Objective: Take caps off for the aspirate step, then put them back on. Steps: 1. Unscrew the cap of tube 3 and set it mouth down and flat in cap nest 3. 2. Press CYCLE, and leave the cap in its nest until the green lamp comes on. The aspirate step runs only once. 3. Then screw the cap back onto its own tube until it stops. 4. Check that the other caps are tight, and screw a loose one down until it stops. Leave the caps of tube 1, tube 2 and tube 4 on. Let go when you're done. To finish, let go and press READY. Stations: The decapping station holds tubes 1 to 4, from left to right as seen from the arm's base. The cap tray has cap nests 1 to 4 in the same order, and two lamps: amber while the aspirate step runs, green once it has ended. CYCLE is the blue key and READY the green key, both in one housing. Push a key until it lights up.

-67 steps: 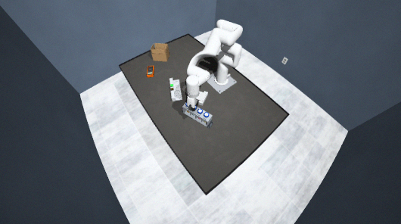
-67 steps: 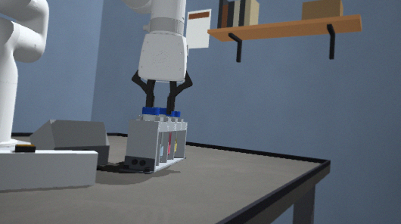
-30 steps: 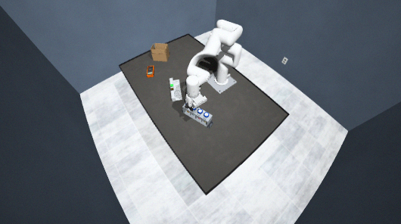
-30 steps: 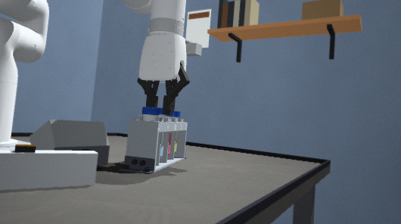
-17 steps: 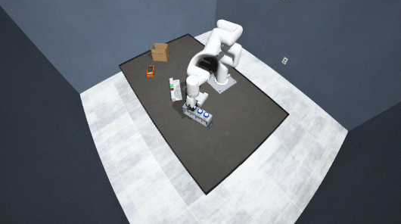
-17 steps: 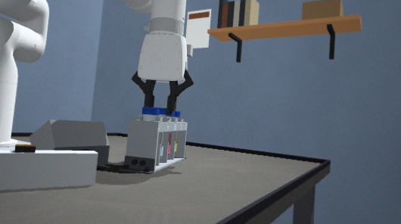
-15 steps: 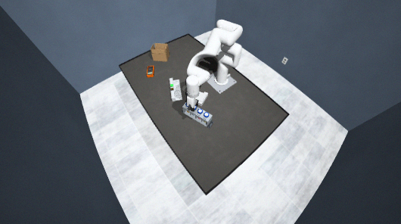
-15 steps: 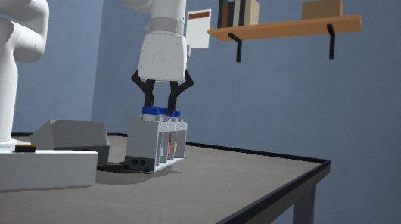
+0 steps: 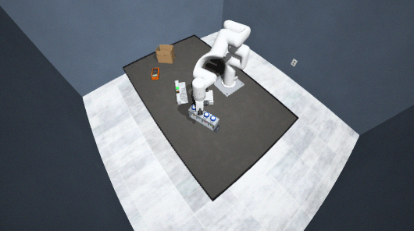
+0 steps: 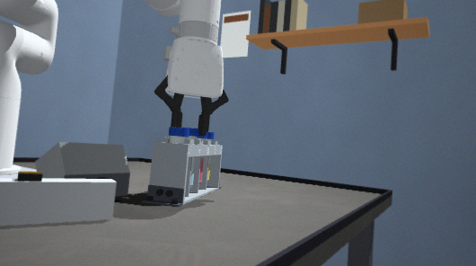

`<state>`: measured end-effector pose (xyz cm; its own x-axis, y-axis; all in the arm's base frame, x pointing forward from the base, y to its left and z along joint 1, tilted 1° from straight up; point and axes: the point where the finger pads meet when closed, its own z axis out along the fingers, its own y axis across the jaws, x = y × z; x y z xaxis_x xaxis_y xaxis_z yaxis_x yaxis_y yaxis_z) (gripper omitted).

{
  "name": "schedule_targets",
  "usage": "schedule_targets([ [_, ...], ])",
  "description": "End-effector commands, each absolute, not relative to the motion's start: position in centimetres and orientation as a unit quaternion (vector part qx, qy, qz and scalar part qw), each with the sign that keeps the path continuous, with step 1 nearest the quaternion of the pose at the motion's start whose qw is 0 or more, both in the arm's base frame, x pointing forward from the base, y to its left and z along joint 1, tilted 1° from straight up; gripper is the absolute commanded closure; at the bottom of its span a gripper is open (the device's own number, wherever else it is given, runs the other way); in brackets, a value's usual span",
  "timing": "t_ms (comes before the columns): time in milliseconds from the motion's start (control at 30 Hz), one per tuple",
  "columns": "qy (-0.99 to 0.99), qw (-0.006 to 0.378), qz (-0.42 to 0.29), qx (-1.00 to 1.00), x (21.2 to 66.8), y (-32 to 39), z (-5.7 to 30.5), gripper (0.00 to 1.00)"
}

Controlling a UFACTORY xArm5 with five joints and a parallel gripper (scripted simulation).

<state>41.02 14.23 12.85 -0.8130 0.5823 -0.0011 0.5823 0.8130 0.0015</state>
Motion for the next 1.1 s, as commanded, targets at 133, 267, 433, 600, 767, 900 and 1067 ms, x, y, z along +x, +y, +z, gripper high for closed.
schedule_targets([
  [133,0.974,0.007,-0.004,0.227,41.13,14.27,13.0,0.54],
  [267,0.974,0.007,-0.004,0.227,41.13,14.27,13.0,1.0],
  [433,0.974,0.007,-0.004,0.227,41.13,14.27,13.0,1.0],
  [600,0.974,0.007,-0.004,0.227,41.13,14.27,13.0,1.0],
  [767,0.968,0.007,-0.004,0.252,41.13,14.27,12.99,1.0],
  [900,0.938,0.007,-0.003,0.347,41.13,14.27,12.98,1.0],
  [1067,0.887,0.007,-0.002,0.461,41.13,14.27,12.96,1.0],
])
